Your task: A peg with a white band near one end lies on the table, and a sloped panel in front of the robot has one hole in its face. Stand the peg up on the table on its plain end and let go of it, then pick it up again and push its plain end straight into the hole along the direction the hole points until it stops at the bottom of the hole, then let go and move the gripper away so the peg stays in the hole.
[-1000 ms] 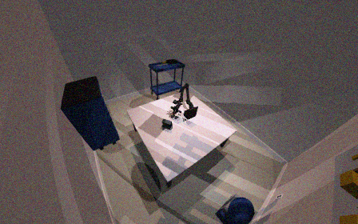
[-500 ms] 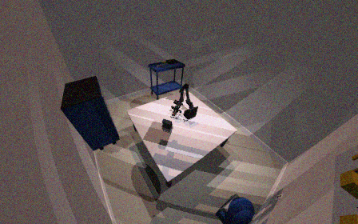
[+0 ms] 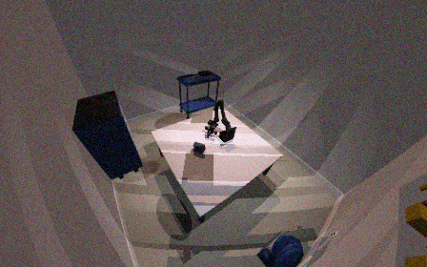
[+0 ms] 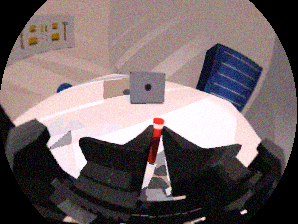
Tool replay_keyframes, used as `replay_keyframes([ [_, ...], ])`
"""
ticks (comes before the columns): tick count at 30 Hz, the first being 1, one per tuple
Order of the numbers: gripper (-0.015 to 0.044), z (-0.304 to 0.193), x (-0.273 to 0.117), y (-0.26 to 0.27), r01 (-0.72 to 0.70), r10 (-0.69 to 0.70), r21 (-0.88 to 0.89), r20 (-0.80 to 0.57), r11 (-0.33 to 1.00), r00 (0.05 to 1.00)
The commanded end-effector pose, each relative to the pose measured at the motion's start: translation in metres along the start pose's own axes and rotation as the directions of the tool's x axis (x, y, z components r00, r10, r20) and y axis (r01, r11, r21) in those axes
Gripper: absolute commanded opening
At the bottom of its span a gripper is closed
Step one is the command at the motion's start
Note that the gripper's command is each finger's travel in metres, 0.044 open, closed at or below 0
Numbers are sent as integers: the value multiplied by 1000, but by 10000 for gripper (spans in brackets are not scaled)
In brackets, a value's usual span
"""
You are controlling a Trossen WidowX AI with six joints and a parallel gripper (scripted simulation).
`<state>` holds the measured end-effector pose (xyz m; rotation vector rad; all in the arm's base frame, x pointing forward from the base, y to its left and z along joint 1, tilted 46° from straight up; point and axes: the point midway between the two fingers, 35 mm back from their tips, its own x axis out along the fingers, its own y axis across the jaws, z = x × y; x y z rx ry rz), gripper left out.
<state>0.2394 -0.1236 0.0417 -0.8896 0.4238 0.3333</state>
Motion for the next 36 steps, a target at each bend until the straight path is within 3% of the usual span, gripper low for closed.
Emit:
replay_keyframes([
  [1, 51, -2, -3, -1, 2, -2, -1, 40, 1000, 999],
  [20, 51, -9, -13, 0, 1, 0, -2, 203, 1000, 979],
  [36, 51, -11, -12, 0, 0, 0, -1, 173, 1000, 985],
])
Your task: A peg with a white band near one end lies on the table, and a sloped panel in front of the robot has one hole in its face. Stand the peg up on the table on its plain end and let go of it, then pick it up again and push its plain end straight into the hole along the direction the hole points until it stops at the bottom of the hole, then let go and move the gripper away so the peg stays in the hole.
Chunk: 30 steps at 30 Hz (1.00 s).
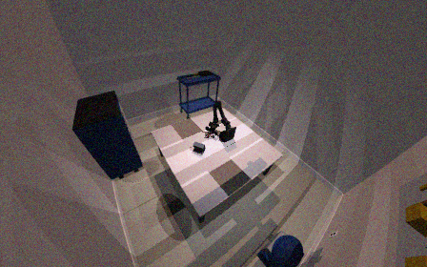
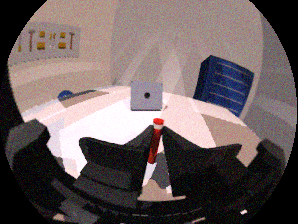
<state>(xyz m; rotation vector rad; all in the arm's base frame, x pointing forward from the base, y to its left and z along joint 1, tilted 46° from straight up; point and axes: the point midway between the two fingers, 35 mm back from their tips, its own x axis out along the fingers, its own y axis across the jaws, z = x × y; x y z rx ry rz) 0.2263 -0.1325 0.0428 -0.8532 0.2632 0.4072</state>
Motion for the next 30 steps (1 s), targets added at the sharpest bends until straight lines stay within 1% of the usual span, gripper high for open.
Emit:
replay_keyframes([
  [1, 51, -2, 0, 0, 0, 0, 0, 0, 1000, 1000],
  [30, 51, -6, -3, 1, -4, 4, 6, 19, 1000, 1000],
])
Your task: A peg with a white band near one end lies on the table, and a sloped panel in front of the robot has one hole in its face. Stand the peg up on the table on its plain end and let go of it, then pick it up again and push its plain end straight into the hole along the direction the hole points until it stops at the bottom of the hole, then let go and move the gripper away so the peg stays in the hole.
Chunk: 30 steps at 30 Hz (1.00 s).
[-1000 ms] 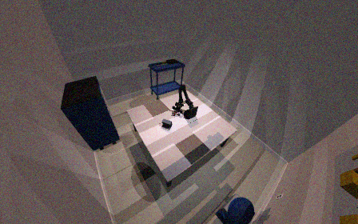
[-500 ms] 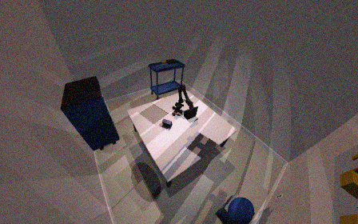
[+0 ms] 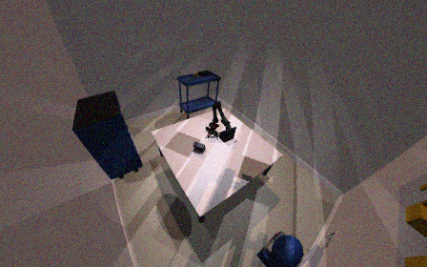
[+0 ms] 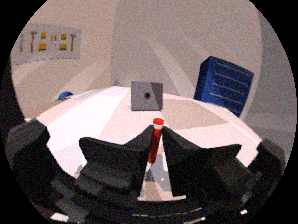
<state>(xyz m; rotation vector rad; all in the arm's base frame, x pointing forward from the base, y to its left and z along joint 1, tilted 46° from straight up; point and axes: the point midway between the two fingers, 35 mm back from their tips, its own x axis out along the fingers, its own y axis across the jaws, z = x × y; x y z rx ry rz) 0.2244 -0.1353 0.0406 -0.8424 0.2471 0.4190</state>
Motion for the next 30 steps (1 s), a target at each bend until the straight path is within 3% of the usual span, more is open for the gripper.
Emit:
replay_keyframes([
  [1, 51, -2, -1, 0, 0, 0, 0, 0, 1000, 1000],
  [30, 51, -5, -4, 1, -1, 1, -5, 49, 1000, 999],
])
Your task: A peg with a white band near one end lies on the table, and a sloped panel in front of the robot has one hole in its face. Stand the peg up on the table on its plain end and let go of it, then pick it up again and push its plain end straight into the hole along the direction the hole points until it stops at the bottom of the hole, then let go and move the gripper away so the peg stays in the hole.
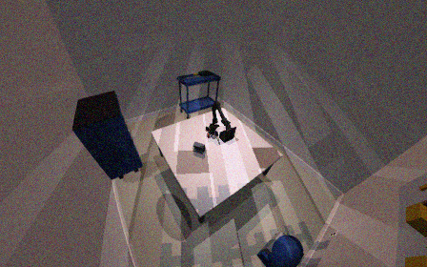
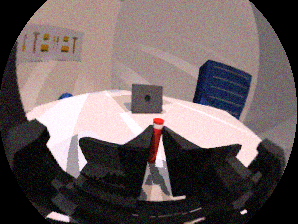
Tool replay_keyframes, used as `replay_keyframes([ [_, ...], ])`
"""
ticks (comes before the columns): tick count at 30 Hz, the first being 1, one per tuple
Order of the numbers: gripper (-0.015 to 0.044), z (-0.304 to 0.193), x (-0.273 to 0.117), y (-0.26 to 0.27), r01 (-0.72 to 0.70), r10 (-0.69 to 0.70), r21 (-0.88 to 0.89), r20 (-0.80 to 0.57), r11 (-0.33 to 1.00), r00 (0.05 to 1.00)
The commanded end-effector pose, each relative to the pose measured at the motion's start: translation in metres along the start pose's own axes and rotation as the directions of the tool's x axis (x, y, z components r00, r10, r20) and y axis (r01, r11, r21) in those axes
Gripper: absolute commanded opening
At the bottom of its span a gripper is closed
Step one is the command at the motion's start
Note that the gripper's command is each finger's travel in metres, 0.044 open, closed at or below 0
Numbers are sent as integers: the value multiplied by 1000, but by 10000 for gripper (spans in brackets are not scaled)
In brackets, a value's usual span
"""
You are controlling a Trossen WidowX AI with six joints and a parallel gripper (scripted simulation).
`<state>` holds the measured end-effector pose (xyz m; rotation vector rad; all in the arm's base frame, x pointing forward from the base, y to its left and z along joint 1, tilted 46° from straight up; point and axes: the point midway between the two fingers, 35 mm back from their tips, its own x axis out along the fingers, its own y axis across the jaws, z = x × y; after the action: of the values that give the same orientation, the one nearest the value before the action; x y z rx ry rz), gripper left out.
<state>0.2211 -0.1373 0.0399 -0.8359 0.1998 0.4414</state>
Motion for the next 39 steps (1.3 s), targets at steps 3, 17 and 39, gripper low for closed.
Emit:
replay_keyframes([
  [3, 51, -3, -1, 0, 0, 0, 0, 3, 1000, 1000],
  [17, 51, -4, -3, 0, 1, -1, -1, 26, 1000, 1000],
  [39, 130, -1, -2, 0, 1, -1, -1, 29, 1000, 1000],
])
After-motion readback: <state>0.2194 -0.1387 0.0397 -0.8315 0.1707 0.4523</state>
